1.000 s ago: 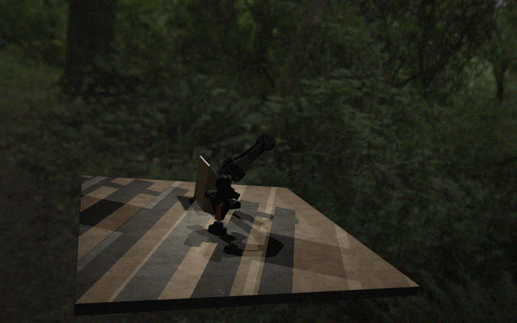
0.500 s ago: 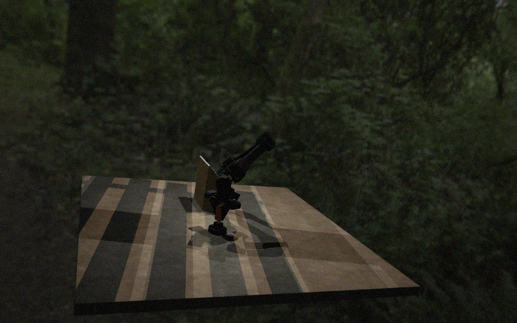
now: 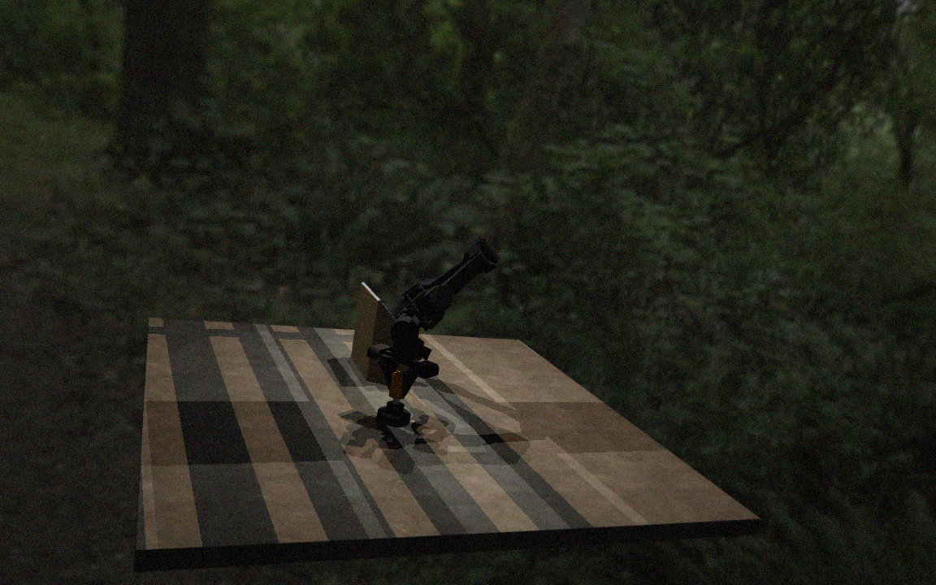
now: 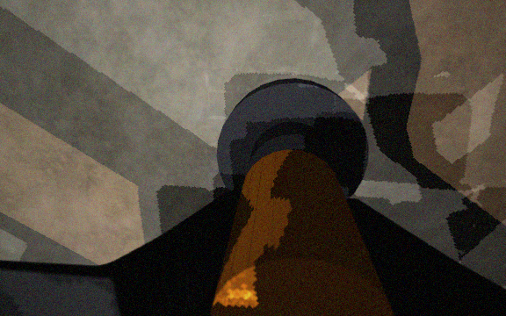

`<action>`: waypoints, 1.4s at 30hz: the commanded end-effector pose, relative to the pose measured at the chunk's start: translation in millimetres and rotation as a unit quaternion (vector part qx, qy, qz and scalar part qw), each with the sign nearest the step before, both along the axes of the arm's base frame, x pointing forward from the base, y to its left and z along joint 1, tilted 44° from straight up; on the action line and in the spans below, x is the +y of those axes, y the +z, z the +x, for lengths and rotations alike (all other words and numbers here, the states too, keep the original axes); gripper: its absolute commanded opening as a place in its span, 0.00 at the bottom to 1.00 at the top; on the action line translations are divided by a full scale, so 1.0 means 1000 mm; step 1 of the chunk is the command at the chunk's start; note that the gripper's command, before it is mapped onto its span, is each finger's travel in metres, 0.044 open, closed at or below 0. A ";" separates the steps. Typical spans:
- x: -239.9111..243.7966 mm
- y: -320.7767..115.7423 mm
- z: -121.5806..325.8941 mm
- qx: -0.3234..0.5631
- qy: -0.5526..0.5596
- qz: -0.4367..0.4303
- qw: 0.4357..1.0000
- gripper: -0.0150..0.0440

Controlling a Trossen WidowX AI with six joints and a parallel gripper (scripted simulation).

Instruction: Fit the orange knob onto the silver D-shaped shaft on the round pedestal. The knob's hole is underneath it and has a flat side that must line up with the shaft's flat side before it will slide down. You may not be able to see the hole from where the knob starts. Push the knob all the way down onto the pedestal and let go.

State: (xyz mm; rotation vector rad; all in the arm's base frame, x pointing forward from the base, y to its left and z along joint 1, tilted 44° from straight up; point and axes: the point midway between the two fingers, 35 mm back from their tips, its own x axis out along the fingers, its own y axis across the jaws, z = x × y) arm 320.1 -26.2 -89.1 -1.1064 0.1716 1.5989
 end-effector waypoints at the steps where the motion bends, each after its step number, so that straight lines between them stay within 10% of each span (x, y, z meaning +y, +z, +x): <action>1: -0.001 -0.001 0.000 -0.014 0.012 -0.003 1.000 0.25; 42: 0.000 -0.002 0.003 -0.014 0.012 -0.003 1.000 0.25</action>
